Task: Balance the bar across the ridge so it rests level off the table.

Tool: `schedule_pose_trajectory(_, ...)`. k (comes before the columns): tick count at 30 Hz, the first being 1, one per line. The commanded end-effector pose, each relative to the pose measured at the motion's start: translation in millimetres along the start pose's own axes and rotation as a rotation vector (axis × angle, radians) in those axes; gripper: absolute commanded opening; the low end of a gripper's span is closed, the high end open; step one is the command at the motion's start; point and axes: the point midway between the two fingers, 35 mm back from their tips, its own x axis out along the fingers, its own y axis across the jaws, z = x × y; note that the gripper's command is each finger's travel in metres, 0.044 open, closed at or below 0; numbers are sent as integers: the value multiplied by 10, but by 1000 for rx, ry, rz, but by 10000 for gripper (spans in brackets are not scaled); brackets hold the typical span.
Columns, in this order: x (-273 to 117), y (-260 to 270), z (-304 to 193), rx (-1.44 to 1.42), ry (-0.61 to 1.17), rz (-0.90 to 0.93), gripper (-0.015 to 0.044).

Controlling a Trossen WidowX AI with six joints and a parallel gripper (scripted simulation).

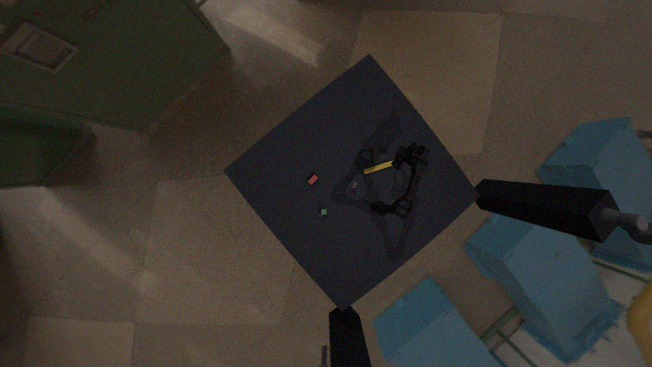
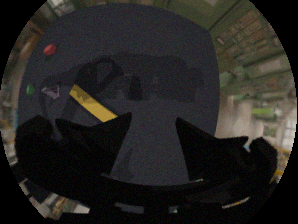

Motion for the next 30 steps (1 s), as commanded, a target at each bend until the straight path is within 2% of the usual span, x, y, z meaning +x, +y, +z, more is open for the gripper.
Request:
schedule_pose_trajectory(1,46,189,75,-99,27,35,315)
schedule_pose_trajectory(30,130,1553,309,-938,262,339,315)
